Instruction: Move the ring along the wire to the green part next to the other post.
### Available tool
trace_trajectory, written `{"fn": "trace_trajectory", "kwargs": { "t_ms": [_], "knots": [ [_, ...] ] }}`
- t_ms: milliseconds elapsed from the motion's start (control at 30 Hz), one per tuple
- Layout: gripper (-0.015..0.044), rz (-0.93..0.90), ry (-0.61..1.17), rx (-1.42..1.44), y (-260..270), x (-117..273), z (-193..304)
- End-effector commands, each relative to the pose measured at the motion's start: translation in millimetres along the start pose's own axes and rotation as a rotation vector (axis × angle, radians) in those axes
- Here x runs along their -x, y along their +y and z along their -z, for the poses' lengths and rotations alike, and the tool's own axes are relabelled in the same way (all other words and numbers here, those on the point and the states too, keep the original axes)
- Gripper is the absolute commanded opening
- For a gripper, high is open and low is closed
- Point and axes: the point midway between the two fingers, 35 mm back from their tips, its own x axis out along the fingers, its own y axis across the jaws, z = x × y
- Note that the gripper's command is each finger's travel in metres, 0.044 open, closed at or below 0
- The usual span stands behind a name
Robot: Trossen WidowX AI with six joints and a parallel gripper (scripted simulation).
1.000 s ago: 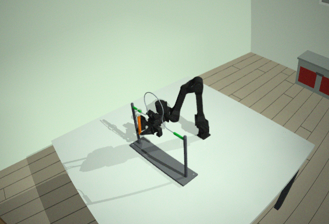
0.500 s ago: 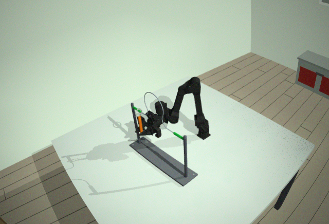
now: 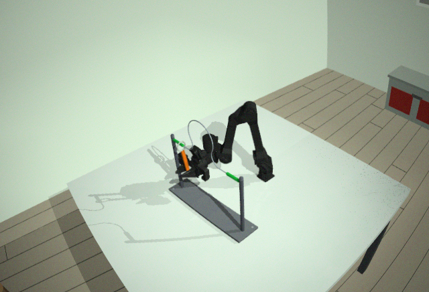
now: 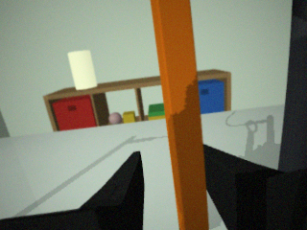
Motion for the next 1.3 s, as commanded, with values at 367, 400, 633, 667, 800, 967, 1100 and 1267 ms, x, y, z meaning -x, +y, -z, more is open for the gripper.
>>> {"fn": "trace_trajectory", "kwargs": {
  "t_ms": [367,400,633,667,800,967,1100,1267],
  "knots": [
    [0.016,0.005,-0.019,-0.001,-0.9,-2.5,-0.9],
    [0.016,0.005,-0.029,-0.002,-0.6,-3.6,-0.9],
    [0.016,0.006,-0.006,-0.001,-1.2,-1.0,-1.0],
    [0.016,0.006,0.003,-0.001,-1.4,0.0,-1.1],
    [0.016,0.006,0.0,-0.001,-1.2,-0.1,-1.0],
    [0.016,0.004,-0.019,-0.001,-0.5,-2.0,-0.7],
    [0.016,0.004,-0.018,-0.001,-0.6,-1.8,-0.7],
    [0.016,0.006,0.01,0.0,-1.4,1.3,-0.9]
  ]
}}
